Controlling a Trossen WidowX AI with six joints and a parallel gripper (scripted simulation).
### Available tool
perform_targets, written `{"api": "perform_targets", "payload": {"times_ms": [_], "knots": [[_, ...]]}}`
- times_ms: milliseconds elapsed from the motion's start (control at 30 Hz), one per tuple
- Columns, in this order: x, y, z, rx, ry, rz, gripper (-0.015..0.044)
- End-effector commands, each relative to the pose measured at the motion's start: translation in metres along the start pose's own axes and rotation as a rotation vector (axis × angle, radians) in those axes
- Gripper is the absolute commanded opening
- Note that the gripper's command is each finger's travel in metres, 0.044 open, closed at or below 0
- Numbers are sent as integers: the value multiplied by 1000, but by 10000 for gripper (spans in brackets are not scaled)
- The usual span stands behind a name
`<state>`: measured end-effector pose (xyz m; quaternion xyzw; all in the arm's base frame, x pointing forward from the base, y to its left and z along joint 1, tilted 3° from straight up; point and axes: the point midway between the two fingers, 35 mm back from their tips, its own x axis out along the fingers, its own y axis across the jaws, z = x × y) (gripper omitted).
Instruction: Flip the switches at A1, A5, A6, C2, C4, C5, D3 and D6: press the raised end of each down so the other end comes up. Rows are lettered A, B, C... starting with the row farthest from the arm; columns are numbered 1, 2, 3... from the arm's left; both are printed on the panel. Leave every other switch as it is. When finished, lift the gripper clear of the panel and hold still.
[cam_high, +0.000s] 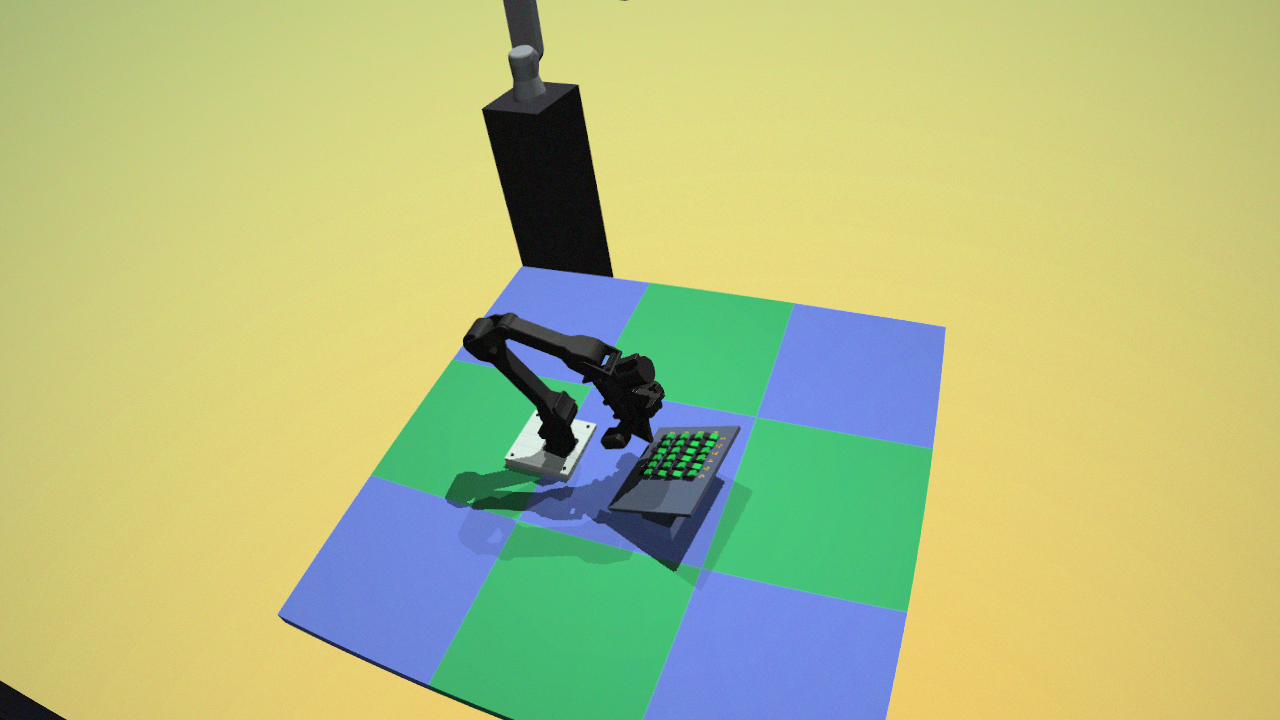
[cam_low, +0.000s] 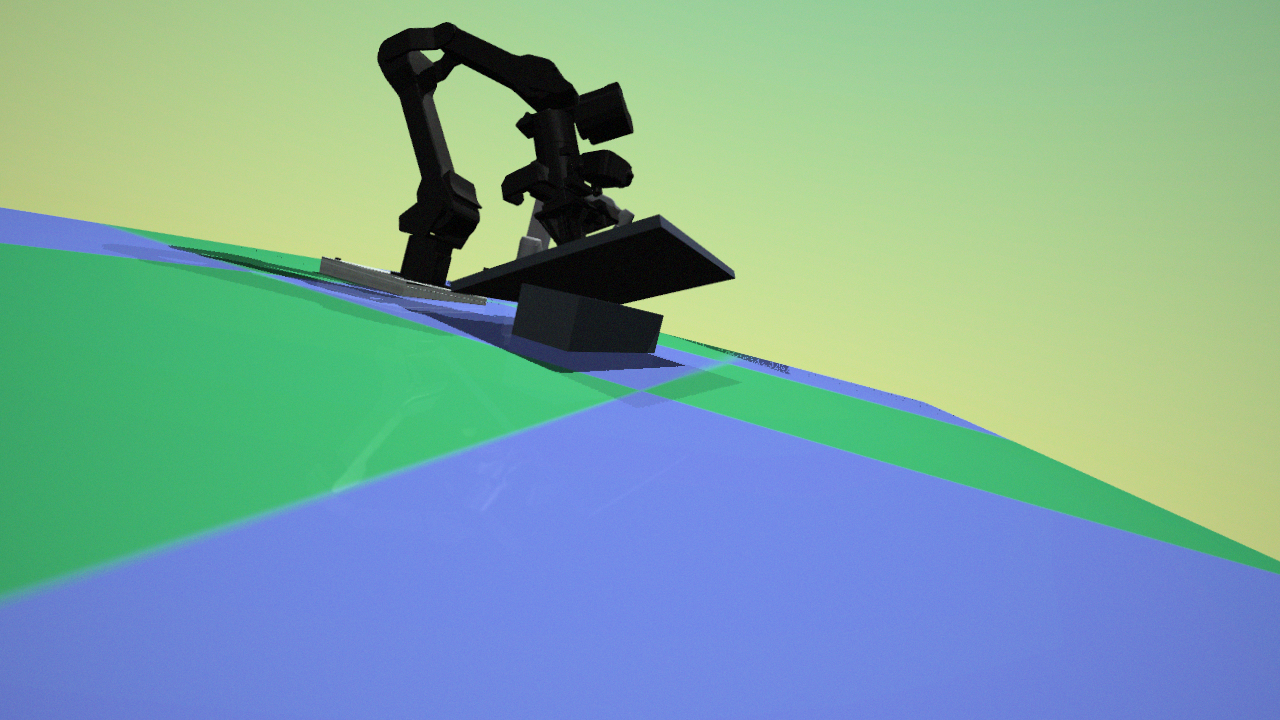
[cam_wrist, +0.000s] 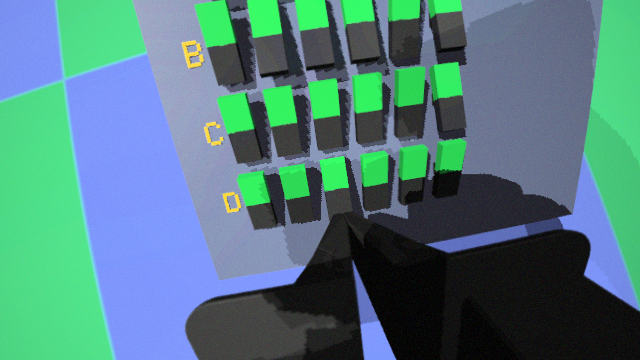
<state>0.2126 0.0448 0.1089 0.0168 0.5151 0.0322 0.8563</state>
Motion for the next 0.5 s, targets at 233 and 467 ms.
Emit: {"api": "perform_targets", "payload": {"times_ms": [233,467], "knots": [[15,-1,-3,2,13,-9,0],[20,-1,-3,2,12,-9,0]]}}
